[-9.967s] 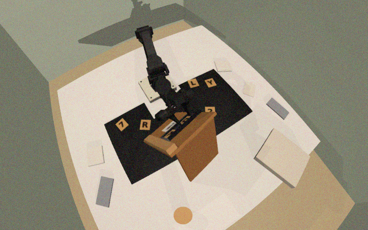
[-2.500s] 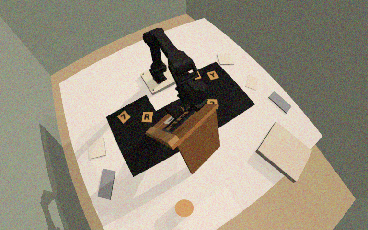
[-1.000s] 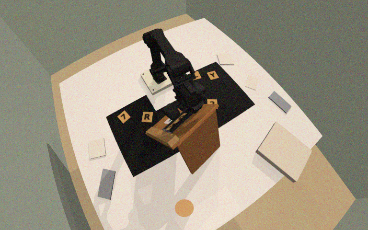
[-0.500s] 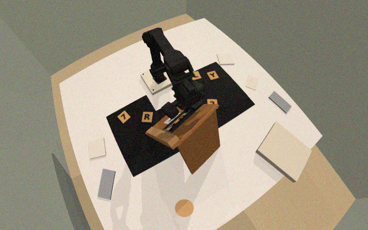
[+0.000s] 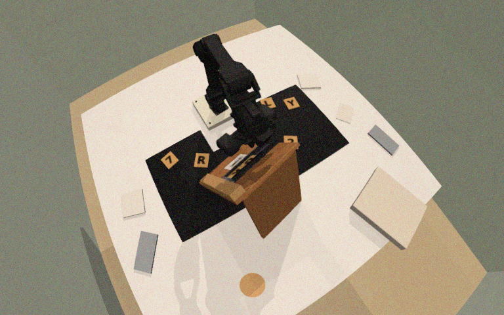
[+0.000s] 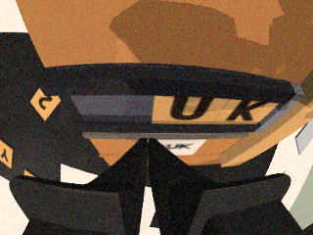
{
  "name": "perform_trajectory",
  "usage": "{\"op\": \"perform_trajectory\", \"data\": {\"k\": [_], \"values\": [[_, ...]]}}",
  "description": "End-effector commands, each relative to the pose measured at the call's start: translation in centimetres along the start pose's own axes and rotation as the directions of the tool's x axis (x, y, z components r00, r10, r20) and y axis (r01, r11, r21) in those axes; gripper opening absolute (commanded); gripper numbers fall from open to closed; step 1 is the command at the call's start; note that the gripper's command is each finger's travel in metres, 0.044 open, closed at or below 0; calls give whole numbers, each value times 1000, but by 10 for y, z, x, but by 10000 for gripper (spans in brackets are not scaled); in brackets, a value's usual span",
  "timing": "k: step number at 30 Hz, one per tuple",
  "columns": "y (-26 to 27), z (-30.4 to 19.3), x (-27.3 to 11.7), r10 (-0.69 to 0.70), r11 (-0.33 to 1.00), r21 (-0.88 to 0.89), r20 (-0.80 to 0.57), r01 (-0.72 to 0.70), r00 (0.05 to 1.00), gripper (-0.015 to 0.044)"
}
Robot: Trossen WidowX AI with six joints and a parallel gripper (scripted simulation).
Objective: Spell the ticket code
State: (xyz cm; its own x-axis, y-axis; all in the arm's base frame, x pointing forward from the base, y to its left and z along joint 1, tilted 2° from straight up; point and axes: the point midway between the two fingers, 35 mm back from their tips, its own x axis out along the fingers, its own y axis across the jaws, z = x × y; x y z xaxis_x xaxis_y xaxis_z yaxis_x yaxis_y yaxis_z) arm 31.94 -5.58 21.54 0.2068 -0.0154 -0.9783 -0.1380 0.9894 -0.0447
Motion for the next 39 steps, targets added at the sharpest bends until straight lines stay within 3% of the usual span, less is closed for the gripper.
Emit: {"op": "perform_trajectory", "data": {"k": [1,8,16,27,39], "values": [[-2,-4,-3,13,999,-42,12,-12,1000,53],[-15,-47,-41,113,873,-488,168,-17,979,236],[-8,-90,-82,145,481,-828,398,288,906,440],[5,-117,-104,108,46,-828,560,559,821,440],[5,-118,-104,106,32,-825,564,564,819,440]]}}
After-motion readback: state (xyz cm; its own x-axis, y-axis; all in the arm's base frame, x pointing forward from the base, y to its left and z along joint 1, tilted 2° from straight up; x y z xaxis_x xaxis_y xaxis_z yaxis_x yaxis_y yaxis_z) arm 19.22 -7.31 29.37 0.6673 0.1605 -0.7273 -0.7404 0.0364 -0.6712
